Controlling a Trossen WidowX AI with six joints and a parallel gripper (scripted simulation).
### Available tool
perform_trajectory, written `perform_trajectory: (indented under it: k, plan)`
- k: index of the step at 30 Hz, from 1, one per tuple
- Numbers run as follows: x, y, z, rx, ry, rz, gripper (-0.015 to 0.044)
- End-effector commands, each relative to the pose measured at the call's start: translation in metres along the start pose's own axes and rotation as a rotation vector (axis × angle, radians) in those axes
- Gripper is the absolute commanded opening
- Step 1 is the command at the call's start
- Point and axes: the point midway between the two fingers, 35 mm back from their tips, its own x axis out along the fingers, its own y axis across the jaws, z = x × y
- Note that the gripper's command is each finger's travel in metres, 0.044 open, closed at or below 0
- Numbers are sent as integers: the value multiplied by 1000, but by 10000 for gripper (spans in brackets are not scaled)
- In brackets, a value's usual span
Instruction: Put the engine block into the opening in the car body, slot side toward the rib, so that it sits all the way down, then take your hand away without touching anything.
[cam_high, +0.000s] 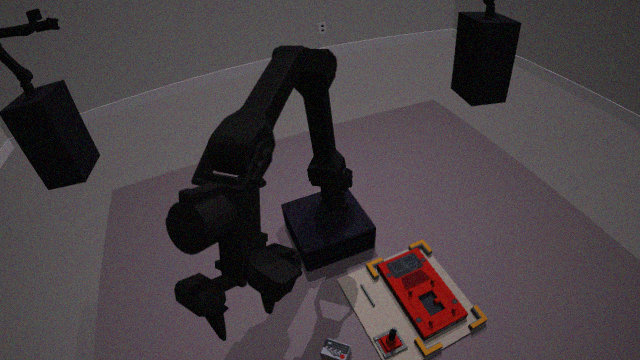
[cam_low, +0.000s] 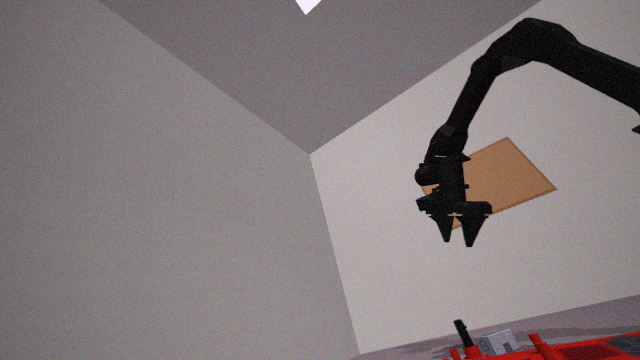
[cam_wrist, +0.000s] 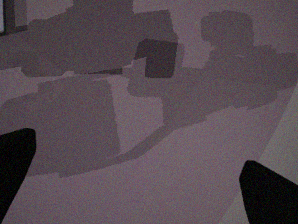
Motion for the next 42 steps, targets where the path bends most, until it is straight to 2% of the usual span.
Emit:
perform_trajectory:
  k: [1, 8, 16, 19, 23, 42]
  plan:
    - [19, 24, 17, -33, 23, 107, 440]
    - [49, 75, 48, -108, 84, 296, 440]
    - [68, 122, 74, -207, 154, 467, 440]
    - [71, 124, 74, -209, 156, 470, 440]
    - [100, 137, 67, -210, 156, 470, 440]
    - [127, 148, 59, -210, 156, 470, 440]
